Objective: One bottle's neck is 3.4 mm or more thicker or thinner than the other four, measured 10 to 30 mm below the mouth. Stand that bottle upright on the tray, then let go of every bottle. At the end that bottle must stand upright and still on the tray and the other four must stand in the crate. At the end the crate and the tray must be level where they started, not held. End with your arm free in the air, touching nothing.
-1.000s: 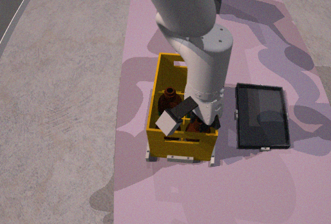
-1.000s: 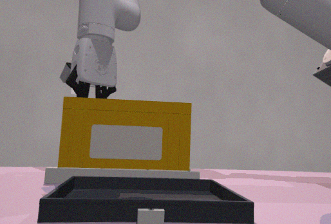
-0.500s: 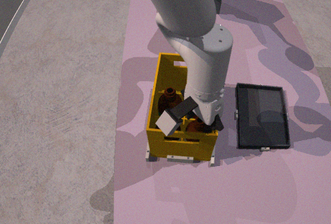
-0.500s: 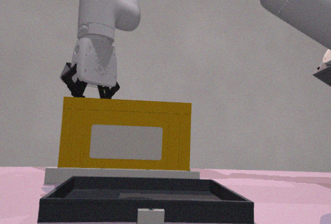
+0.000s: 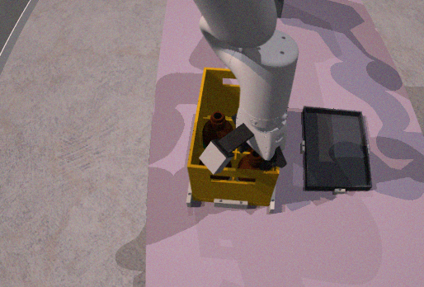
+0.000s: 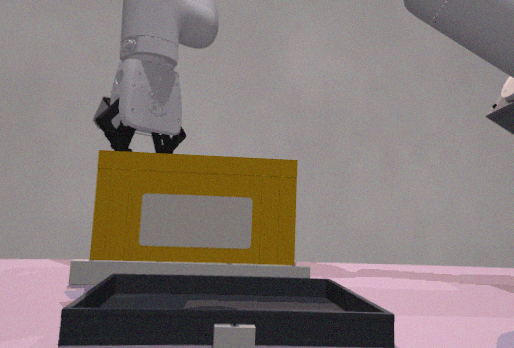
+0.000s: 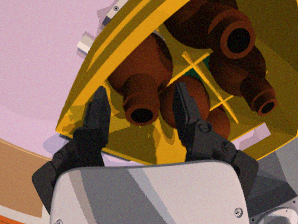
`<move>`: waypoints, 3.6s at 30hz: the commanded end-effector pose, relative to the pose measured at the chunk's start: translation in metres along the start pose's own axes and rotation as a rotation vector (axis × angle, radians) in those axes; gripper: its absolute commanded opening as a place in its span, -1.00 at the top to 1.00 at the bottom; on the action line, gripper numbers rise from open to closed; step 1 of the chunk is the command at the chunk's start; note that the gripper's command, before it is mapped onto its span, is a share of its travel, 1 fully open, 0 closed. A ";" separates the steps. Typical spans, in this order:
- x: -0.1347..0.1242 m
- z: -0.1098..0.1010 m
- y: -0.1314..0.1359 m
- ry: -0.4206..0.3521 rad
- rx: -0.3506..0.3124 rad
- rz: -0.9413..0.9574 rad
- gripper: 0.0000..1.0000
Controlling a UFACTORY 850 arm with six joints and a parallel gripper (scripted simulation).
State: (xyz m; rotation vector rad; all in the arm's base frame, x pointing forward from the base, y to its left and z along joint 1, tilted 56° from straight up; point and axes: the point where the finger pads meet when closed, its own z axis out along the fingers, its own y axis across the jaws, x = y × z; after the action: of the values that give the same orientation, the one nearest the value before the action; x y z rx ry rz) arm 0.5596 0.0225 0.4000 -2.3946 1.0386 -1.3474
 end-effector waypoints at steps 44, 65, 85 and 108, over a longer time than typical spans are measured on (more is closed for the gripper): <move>0.000 -0.067 0.000 0.001 0.001 0.000 -0.30; 0.000 -0.086 0.000 0.001 0.001 0.000 1.00; 0.000 -0.086 0.000 0.001 0.001 0.000 1.00; 0.002 -0.081 0.059 0.053 0.000 -0.004 1.00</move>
State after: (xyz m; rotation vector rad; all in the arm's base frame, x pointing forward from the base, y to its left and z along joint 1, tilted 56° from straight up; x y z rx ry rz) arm 0.4770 0.0088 0.4302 -2.3983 1.0560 -1.3788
